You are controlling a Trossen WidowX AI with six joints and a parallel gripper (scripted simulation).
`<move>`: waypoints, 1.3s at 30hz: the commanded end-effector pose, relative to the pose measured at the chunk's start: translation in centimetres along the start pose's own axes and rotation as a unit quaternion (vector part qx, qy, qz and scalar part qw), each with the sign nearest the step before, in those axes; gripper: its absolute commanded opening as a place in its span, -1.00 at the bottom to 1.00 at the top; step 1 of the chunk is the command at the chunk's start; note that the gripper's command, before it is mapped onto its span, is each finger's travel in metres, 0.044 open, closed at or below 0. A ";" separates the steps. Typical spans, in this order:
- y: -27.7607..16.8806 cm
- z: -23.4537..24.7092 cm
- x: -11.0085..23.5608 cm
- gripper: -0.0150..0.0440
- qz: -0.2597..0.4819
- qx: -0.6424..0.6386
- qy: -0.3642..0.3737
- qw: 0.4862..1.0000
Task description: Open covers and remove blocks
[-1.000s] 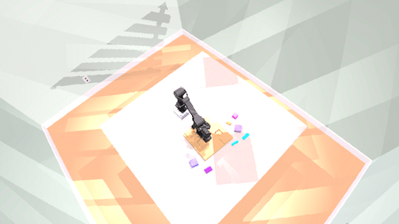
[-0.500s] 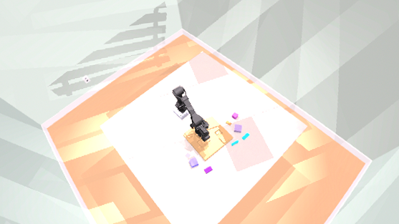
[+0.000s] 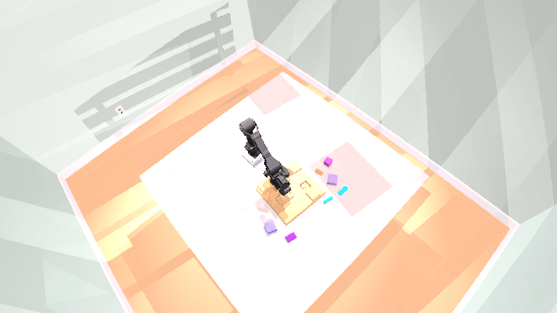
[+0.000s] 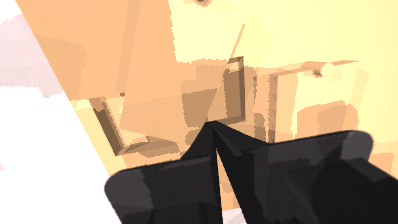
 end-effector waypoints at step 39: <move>1.6 4.4 -0.2 -0.49 -0.002 0.003 0.006 1.000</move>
Point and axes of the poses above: the point midway between the two fingers, 35 mm back from their tips, its own x axis back along the fingers, its own z axis across the jaws, y = z × x, the point moved 6 cm from there along x, back along the fingers
